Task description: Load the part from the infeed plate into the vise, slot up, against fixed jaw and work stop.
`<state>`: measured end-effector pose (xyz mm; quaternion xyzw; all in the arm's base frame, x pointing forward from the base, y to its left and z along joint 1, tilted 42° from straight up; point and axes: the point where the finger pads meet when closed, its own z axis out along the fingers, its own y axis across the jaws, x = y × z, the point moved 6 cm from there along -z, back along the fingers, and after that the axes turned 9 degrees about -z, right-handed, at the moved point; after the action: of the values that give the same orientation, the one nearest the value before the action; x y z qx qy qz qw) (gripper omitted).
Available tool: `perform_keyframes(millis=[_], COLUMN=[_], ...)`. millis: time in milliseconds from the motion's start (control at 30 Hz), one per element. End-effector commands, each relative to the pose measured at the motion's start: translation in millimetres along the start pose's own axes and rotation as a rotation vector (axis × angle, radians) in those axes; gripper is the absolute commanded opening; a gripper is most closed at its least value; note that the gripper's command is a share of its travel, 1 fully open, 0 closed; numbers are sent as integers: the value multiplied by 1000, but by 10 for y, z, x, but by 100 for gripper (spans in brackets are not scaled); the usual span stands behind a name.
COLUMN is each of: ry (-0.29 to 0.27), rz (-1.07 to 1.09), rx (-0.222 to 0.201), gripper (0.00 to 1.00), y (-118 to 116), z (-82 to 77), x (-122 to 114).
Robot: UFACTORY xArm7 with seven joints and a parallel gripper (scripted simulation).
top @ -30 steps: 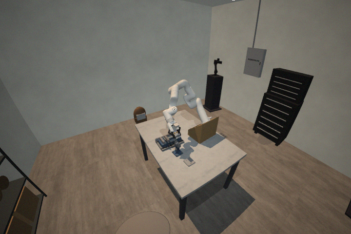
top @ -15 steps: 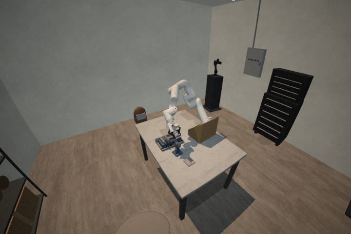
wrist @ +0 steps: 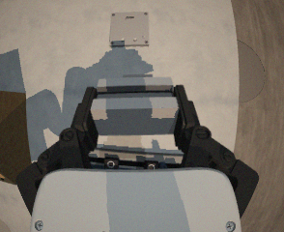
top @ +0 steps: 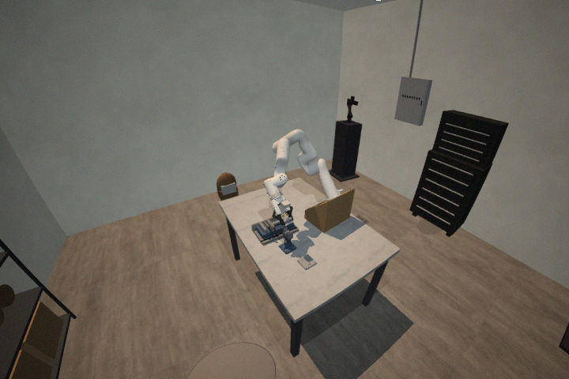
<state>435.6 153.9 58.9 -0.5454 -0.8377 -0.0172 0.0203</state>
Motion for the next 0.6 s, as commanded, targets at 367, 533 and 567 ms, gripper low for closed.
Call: perform_keyframes(millis=[367,533,567], ry=[1,1,1], rz=[-3,-3,-3], rx=[-3,-3,-3], gripper=[0,0,0], y=[1,-5,-6], z=[65,102,109], x=[-56,-93,-100])
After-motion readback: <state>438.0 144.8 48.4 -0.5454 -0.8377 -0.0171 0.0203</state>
